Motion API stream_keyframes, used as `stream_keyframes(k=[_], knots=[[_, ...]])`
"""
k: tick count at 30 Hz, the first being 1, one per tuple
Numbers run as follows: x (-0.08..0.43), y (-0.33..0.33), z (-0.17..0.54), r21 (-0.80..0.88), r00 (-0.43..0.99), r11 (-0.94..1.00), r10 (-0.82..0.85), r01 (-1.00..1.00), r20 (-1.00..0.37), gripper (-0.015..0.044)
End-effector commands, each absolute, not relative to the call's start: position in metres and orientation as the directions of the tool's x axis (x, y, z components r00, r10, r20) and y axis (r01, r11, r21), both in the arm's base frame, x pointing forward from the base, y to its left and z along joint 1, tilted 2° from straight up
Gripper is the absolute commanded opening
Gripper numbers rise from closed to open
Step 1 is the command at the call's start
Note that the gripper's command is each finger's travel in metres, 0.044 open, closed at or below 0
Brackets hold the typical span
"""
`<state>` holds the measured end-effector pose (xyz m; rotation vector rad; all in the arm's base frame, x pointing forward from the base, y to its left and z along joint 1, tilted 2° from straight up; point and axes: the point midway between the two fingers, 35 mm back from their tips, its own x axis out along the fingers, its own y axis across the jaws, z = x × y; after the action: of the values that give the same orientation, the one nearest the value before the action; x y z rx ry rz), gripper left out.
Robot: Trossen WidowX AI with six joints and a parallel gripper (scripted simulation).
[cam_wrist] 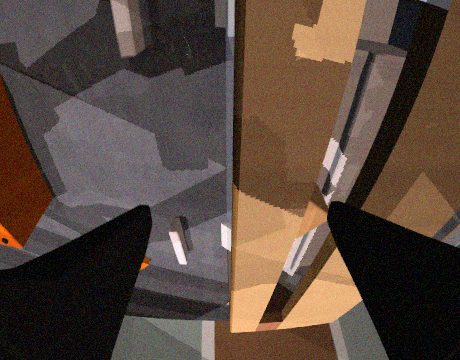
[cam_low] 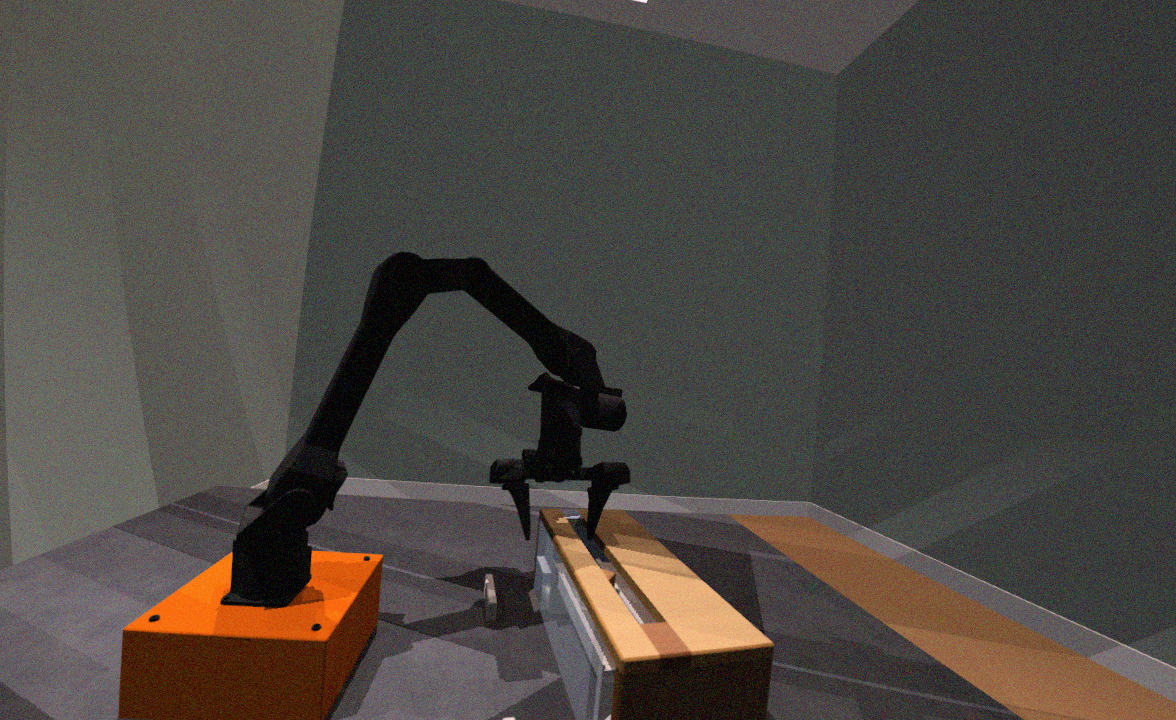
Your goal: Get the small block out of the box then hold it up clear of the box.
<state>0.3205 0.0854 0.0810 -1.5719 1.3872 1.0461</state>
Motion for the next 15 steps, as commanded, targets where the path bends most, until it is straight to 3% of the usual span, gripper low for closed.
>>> stream_keyframes(k=[1, 15], knots=[[0.319, 0.083, 0.074, -0.025, 0.063, -0.108, -0.362, -0.994, -0.930, 0.0400], [0.319, 0.078, 0.051, -0.025, 0.063, -0.108, -0.362, -0.994, -0.930, 0.0400]])
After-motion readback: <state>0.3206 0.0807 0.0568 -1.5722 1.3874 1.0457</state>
